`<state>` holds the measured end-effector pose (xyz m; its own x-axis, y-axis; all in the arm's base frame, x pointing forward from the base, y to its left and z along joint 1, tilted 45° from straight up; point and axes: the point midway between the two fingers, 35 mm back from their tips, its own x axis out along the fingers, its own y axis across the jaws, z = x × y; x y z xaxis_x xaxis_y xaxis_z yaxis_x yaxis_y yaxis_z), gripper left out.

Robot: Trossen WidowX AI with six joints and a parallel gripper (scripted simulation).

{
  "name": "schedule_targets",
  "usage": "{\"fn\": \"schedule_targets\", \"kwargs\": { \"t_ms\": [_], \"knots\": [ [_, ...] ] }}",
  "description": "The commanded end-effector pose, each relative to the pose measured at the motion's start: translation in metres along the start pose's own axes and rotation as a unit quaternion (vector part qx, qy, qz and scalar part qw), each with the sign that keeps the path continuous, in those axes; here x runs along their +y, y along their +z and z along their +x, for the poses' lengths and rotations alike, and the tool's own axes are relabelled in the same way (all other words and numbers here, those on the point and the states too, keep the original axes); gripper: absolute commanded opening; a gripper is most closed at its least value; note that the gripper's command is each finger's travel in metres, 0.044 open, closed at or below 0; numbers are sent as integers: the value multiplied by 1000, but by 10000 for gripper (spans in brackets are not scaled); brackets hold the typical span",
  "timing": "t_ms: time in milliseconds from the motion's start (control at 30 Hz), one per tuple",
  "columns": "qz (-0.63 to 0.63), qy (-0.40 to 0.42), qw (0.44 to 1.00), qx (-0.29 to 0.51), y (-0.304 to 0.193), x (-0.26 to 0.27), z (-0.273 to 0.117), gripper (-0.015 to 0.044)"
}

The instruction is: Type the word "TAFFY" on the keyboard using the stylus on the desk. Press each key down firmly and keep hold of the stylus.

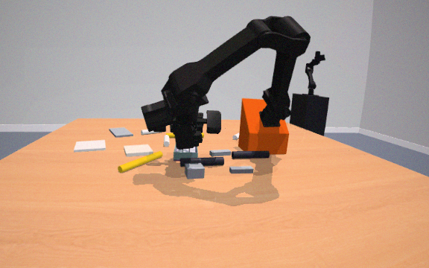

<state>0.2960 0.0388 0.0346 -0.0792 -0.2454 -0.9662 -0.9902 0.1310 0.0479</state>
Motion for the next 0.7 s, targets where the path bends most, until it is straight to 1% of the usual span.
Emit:
{"fn": "schedule_targets", "kwargs": {
  "t_ms": [0,667],
  "knots": [
    [2,2,1000,-1,2,0,2,81],
    [2,2,1000,-1,8,0,6,81]
  ]
}}
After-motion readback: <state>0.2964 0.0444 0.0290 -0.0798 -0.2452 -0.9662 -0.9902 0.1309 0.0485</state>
